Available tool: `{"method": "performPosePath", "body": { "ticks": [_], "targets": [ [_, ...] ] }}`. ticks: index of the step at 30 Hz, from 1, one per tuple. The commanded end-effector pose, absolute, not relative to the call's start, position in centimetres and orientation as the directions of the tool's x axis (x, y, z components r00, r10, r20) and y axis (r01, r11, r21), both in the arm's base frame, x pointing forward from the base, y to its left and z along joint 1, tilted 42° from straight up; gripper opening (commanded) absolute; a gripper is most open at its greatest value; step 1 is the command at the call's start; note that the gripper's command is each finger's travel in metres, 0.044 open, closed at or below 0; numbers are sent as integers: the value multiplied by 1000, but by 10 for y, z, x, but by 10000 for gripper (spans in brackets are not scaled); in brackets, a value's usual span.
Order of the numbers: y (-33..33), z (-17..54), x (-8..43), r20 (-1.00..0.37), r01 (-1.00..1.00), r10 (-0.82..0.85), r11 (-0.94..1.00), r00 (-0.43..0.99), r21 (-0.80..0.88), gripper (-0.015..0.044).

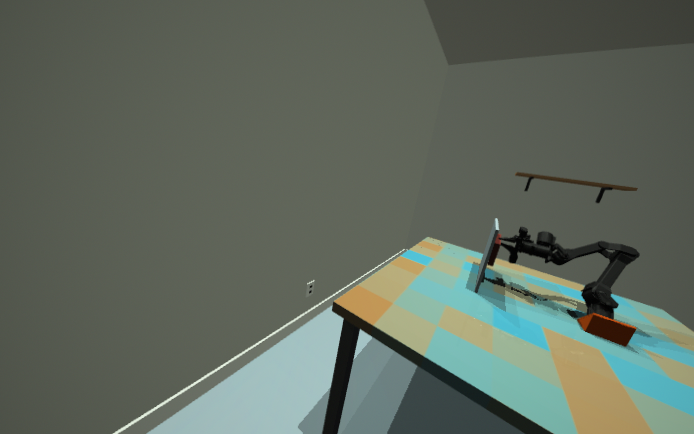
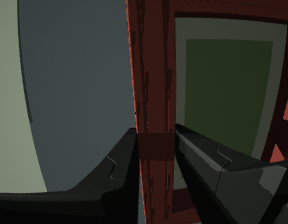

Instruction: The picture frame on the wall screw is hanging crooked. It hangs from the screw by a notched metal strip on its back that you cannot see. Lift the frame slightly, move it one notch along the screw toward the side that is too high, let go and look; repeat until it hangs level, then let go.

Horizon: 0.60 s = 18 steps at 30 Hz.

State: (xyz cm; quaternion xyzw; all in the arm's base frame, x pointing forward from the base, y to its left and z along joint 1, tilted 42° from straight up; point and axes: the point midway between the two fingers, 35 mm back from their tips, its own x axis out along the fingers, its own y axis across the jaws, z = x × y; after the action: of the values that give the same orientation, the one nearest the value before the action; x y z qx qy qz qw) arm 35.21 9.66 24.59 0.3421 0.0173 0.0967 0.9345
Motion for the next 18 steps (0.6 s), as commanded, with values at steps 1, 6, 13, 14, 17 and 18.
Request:
{"method": "performPosePath", "body": {
  "ticks": [1,6,13,14,17,18],
  "targets": [
    [98,249,352,40,-181,204,742,978,645,0],
    [97,252,352,40,-181,204,743,978,645,0],
    [96,252,352,41,-181,204,743,978,645,0],
    [96,252,352,41,-181,204,743,978,645,0],
    [96,252,352,41,-181,204,743,978,645,0],
    [96,252,352,41,-181,204,743,978,645,0]
  ]
}}
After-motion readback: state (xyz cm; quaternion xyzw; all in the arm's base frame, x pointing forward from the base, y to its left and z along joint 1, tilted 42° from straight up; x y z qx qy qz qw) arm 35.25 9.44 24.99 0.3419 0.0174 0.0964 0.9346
